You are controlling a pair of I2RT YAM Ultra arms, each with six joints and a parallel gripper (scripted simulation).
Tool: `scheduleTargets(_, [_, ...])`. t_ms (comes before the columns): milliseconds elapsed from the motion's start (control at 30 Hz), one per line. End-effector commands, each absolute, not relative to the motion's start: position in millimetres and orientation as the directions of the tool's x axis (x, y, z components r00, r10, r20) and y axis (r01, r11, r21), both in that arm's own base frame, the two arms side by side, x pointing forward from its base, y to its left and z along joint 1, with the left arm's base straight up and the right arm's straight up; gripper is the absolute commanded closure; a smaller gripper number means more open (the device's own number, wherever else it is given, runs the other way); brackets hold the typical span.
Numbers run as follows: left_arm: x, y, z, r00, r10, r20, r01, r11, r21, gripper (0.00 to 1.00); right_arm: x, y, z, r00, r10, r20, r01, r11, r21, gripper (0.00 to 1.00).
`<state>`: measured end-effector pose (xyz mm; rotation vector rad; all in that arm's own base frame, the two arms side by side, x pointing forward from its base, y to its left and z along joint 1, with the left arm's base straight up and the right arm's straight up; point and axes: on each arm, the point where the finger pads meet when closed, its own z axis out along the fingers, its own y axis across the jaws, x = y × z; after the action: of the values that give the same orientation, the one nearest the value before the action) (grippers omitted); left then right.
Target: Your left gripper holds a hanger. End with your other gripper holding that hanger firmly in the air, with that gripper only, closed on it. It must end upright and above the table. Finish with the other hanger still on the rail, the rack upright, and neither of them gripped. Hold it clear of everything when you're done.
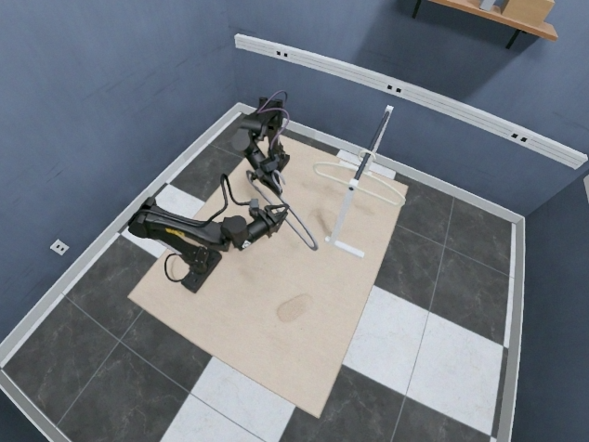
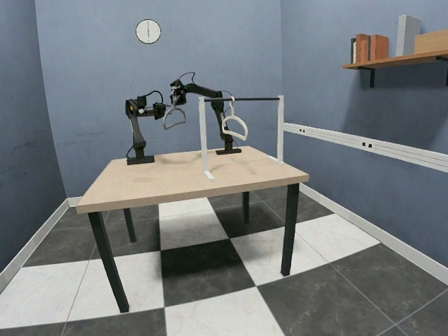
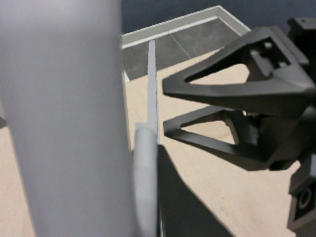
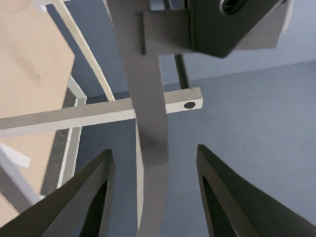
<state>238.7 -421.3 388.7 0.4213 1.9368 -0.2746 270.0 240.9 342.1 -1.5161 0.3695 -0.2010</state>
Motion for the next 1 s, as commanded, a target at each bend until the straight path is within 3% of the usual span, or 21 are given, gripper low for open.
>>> scheduleTargets(0, [238.5,-418.3,397.1,-0.347,0.143,-0.927,0.41,0.912,-0.013,0.99,275.8,250.5,349.8,0.925,-0.366,-0.102,-0.089,0.053,-0.995,0.53])
scheduleTargets(300, [238.5,-418.3,397.1,-0.347,0.143,-0.927,0.41,0.912,-0.013,0.99,278.2,258.5,350.5,0.925,-0.366,-0.102,-0.089,0.054,-0.995,0.53])
scheduleTargets(333, [238.5,-418.3,397.1,-0.347,0.143,-0.927,0.41,0.912,-0.013,0.99,278.2,258.4,350.7,0.925,-0.366,-0.102,-0.088,0.054,-0.995,0.61])
scheduleTargets(400, [238.5,-418.3,397.1,-0.347,0.143,-0.927,0.41,0.912,-0.013,0.99,278.2,258.4,350.7,0.925,-0.366,-0.102,-0.088,0.054,-0.995,0.61])
scheduleTargets(433, [238.5,-418.3,397.1,-0.347,0.143,-0.927,0.41,0.912,-0.013,0.99,277.9,258.3,351.1,0.925,-0.366,-0.101,-0.087,0.054,-0.995,0.7])
scheduleTargets(967, [238.5,-418.3,397.1,-0.347,0.143,-0.927,0.41,0.912,-0.013,0.99,276.4,256.4,348.6,0.926,-0.364,-0.103,-0.09,0.053,-0.995,0.89])
